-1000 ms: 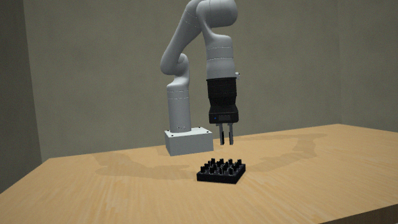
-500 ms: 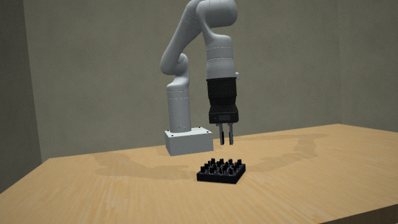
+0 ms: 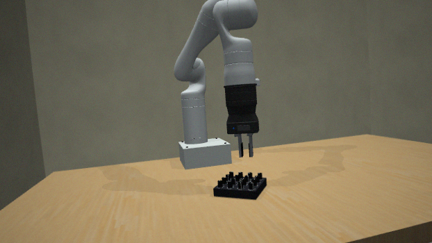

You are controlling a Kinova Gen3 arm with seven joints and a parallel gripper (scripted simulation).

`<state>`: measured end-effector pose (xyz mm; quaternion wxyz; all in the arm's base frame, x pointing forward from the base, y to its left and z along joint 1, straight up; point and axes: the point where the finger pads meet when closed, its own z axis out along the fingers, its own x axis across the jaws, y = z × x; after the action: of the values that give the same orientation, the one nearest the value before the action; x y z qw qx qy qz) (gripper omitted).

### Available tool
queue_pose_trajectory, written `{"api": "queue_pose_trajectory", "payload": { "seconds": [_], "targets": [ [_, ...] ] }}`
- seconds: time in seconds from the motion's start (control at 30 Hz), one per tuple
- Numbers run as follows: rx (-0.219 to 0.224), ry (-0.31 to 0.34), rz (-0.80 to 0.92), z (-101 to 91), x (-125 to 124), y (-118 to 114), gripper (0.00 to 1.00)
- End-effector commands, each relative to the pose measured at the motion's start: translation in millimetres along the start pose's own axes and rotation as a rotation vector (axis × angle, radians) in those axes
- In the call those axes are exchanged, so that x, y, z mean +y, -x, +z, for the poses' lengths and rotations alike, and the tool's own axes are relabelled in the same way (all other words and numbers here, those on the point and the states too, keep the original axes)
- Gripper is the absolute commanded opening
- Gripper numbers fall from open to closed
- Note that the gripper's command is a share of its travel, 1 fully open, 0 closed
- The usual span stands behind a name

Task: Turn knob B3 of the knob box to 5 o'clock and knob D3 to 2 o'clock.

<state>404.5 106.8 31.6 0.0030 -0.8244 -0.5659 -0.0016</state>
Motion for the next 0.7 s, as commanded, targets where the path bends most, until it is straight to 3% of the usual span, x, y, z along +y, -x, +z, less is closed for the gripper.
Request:
{"api": "queue_pose_trajectory", "payload": {
  "seconds": [0.0,0.67],
  "targets": [
    [0.001,0.001,0.000,-0.7,0.5,-0.3,0.46],
    [0.000,-0.001,0.000,7.7,0.2,0.0,0.46]
  ]
}}
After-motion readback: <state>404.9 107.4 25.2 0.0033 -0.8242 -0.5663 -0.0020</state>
